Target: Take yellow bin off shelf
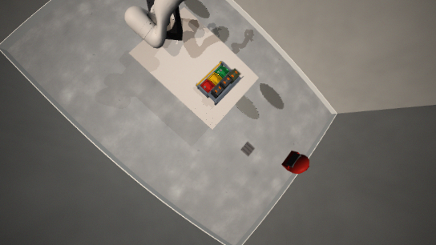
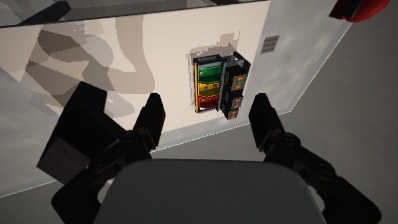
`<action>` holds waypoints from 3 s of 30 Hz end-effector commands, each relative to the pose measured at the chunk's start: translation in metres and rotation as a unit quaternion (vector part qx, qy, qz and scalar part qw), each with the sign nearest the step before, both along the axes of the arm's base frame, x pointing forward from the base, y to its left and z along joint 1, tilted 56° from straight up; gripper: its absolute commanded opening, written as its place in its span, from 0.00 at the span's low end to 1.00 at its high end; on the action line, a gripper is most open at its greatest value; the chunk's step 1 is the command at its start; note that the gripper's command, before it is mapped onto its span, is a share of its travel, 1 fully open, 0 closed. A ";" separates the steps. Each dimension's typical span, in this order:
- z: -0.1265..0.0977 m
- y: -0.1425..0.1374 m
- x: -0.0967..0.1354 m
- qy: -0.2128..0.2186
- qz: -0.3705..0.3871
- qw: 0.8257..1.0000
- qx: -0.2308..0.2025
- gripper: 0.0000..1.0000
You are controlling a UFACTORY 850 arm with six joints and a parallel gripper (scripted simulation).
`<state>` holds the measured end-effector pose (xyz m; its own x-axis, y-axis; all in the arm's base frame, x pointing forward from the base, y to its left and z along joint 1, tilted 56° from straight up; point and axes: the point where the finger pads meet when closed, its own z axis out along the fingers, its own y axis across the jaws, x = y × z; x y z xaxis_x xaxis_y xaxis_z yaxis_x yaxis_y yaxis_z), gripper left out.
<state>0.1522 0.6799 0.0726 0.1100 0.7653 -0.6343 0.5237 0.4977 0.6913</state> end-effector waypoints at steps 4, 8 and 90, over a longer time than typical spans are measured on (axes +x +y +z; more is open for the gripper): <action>0.001 0.001 -0.001 0.000 0.000 1.000 0.001 1.00; 0.001 0.001 -0.001 0.000 0.000 1.000 0.001 1.00; 0.039 -0.031 0.006 0.131 -0.111 0.985 0.027 1.00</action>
